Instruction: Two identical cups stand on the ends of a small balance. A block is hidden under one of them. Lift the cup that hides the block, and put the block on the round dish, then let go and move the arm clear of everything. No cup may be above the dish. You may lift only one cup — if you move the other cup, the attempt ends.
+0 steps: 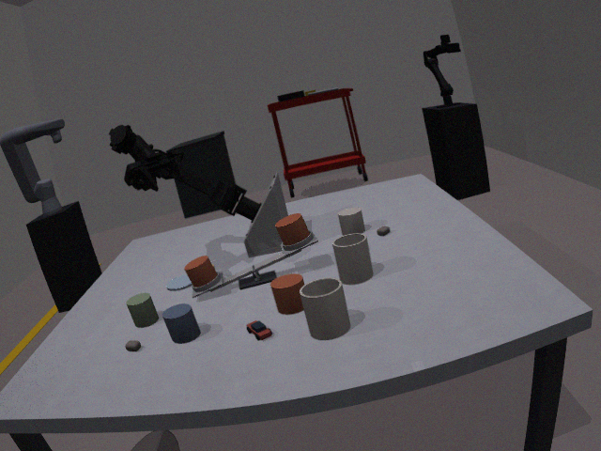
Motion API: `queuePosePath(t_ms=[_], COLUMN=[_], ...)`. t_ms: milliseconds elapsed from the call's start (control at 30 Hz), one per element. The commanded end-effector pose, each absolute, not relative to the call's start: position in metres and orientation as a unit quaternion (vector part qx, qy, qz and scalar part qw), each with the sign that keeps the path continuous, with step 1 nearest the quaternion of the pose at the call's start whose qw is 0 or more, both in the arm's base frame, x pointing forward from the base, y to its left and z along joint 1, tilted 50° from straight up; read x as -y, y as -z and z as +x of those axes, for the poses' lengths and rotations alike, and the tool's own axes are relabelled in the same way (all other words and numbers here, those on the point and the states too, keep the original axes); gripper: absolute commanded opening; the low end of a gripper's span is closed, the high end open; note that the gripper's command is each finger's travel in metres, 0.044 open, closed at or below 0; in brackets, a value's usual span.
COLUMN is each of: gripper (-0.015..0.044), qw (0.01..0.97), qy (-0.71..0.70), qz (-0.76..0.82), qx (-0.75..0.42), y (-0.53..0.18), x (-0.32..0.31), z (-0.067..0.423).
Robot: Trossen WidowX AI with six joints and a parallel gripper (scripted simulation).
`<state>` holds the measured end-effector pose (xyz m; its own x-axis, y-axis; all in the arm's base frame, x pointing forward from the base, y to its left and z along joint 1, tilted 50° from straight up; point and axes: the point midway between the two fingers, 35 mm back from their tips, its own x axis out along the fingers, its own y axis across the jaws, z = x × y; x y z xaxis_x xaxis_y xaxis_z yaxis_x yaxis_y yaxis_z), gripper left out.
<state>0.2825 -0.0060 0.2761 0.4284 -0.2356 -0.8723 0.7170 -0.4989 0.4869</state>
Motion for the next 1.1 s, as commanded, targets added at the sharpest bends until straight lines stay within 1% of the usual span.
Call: queuePosePath(t_ms=[0,567,1067], gripper=[0.044,0.044,0.044], qw=[0.518,0.685,0.789], qy=[0.509,0.474,0.412], qz=[0.658,0.46,0.25], qx=[-0.2,-0.307,-0.381], y=[-0.261,-0.217,-0.183], x=[0.0,-0.025,-0.044], z=[0.283,0.276,0.264])
